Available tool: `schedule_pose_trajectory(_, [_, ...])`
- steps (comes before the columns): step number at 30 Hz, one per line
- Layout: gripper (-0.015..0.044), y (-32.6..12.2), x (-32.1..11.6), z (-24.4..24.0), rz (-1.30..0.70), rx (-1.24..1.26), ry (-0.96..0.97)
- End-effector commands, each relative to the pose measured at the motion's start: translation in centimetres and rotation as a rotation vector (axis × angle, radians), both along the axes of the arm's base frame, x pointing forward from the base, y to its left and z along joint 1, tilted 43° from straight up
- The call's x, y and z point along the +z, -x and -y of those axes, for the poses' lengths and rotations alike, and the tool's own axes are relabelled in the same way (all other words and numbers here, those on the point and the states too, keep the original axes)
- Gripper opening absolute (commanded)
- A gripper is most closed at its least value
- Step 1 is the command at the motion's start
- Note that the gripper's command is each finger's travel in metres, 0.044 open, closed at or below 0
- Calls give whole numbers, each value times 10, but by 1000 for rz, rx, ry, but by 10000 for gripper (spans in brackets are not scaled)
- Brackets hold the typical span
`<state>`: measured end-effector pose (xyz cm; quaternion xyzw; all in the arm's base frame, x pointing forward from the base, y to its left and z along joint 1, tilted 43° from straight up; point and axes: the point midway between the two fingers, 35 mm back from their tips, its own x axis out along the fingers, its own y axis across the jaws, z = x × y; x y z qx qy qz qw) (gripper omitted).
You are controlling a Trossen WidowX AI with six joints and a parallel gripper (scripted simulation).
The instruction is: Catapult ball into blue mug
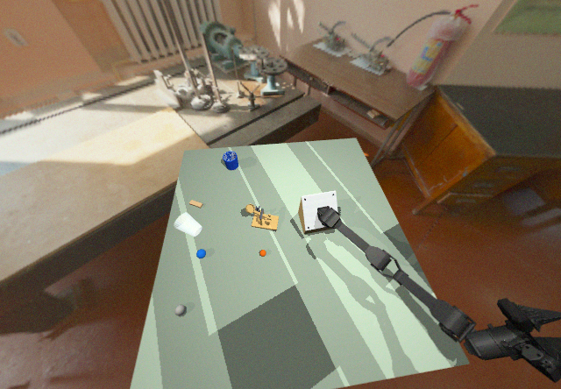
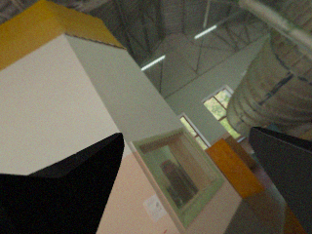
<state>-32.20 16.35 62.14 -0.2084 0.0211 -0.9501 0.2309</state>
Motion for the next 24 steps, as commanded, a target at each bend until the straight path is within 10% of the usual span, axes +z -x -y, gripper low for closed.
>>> schedule_pose_trajectory(1, [426, -1, 1, 0, -2, 0, 0])
schedule_pose_trajectory(24, [440, -125, 92, 121, -369, 101, -20])
